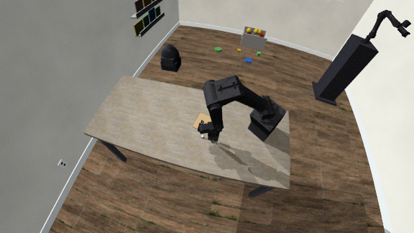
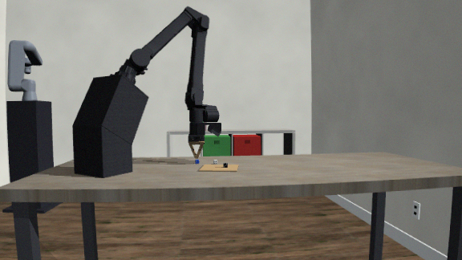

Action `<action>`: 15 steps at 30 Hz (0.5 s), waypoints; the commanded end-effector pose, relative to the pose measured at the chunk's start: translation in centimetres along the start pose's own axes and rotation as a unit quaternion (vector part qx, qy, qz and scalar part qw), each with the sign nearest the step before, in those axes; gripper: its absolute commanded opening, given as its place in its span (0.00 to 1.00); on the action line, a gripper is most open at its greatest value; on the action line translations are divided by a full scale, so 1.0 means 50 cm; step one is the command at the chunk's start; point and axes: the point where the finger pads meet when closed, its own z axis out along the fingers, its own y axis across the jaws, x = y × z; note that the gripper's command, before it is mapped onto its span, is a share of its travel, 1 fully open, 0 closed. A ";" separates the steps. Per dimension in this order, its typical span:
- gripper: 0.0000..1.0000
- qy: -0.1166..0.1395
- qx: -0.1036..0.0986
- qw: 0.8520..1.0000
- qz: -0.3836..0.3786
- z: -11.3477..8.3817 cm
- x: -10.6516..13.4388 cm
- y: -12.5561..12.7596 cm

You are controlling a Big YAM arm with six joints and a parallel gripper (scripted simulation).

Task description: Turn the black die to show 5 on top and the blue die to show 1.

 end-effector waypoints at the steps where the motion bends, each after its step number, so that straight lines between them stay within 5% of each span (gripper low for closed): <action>1: 0.31 -0.009 -0.005 1.000 -0.005 0.002 -0.009 0.015; 15: 0.31 -0.006 -0.004 1.000 -0.004 0.003 -0.008 0.013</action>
